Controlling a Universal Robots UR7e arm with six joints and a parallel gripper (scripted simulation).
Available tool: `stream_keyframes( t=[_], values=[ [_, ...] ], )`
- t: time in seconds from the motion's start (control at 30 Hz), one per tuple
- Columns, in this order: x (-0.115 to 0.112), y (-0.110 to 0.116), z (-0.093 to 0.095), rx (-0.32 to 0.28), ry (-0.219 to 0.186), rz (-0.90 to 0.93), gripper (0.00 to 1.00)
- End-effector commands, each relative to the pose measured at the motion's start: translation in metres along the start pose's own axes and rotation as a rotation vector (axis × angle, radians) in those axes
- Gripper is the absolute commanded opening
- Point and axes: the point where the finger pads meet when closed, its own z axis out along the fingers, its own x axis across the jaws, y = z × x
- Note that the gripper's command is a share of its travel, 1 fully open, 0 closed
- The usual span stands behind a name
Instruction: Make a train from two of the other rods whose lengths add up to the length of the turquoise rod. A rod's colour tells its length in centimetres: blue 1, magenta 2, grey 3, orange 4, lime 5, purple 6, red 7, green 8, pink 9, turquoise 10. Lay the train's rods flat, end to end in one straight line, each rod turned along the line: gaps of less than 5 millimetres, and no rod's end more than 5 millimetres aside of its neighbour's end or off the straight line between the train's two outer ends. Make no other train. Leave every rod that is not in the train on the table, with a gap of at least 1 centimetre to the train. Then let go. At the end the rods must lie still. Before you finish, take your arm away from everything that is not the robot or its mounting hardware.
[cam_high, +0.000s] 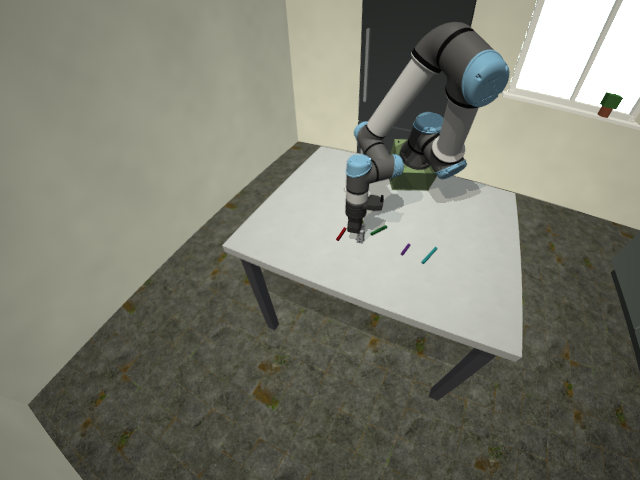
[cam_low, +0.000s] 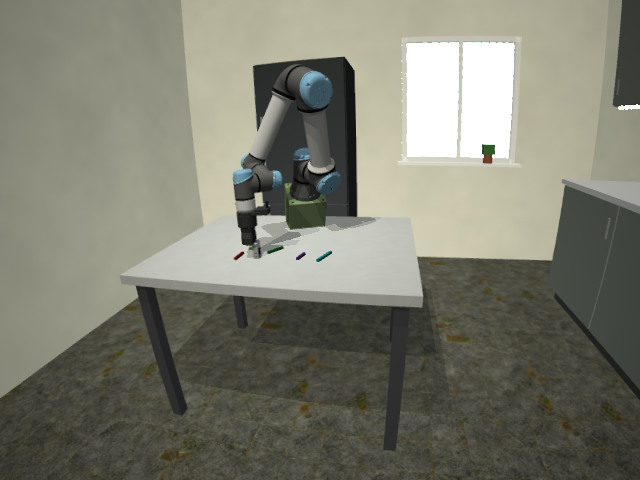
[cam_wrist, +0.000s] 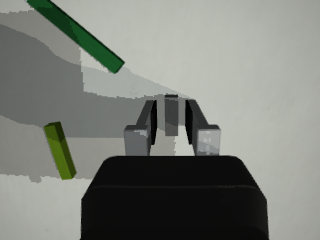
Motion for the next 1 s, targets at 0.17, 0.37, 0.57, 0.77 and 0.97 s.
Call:
stream_keyframes(
  t=[0.17, 0.37, 0.57, 0.77, 0.97],
  values=[
    [0.0003, 0.0003, -0.0003, -0.001, 0.001, 0.0, 0.54],
    [0.0003, 0.0003, -0.0003, -0.001, 0.001, 0.0, 0.54],
    [0.0003, 0.0003, -0.0003, -0.001, 0.001, 0.0, 0.24],
    [0.0003, 0.0003, -0.0003, -0.001, 0.001, 0.0, 0.24],
    [0.0003, 0.0003, -0.0003, -0.001, 0.001, 0.0, 0.24]
  ],
)
